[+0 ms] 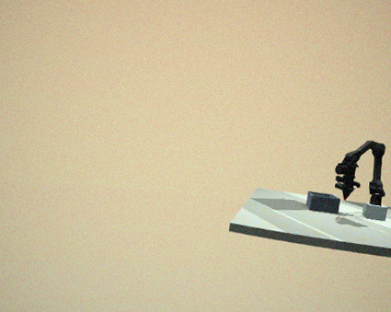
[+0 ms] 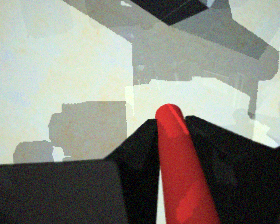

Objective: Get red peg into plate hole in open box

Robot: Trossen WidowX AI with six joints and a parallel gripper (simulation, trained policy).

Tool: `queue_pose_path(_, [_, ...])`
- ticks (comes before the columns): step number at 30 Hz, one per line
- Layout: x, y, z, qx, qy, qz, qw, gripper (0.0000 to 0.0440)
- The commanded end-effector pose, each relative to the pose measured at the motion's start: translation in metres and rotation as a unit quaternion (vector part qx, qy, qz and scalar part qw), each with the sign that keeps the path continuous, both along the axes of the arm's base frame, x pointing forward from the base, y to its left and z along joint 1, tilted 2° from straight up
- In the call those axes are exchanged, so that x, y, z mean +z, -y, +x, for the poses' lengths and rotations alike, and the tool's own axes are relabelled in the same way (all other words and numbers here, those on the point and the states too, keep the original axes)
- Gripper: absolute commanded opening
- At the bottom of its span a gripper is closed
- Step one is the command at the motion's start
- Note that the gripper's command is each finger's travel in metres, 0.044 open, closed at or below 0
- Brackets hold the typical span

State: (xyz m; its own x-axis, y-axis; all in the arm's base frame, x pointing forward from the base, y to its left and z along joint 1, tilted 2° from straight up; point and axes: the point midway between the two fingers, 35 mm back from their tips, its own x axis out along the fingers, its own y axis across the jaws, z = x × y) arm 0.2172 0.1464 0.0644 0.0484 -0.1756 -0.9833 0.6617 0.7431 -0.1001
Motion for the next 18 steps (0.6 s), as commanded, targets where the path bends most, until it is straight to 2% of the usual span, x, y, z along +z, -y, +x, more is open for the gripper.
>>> queue_pose_path(1, [0.008, 0.007, 0.010, -0.016, 0.011, -0.004, 1.000, 0.0000])
queue_pose_path(18, [0.025, 0.063, 0.076, -0.091, 0.056, -0.017, 0.994, 0.0000])
